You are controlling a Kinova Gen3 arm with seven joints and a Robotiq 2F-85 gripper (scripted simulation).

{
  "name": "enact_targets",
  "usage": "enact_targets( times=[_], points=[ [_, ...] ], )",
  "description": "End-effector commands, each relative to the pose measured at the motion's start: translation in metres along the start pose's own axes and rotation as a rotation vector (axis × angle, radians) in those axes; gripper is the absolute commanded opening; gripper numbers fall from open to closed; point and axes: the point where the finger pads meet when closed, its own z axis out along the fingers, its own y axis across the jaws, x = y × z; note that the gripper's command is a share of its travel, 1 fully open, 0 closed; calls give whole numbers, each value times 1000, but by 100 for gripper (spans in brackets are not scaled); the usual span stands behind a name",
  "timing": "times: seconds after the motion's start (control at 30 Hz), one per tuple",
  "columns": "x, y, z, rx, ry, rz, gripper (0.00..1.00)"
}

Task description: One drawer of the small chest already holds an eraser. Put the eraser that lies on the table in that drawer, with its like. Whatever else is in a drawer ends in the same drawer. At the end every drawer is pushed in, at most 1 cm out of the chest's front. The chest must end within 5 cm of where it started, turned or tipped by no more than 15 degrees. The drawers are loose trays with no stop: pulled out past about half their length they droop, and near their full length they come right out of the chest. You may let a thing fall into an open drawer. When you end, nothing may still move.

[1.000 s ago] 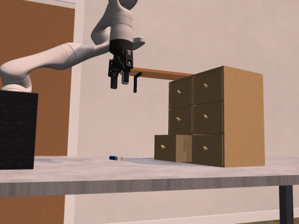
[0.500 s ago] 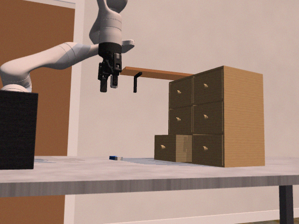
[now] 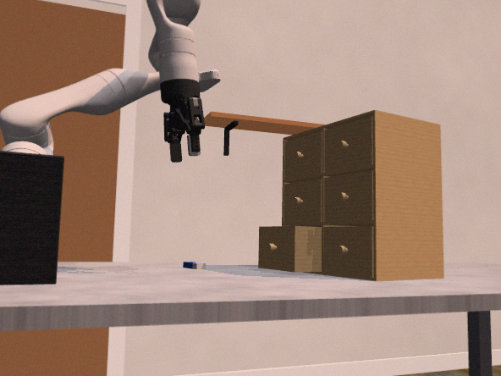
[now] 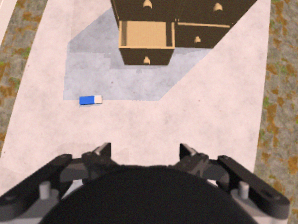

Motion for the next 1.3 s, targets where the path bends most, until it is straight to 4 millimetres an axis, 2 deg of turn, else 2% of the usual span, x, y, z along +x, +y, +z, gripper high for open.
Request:
enact_targets(
  times=[0.0,0.47,0.53,1.03,1.27],
  points=[
    [2,2,3,-4,49,-5,100],
    [28,3,40,-8,418,-17,100],
    [28,3,40,-8,418,-17,100],
    [47,3,75,-5,734,-12,100],
    [52,3,83,-4,811,-12,100]
  ],
)
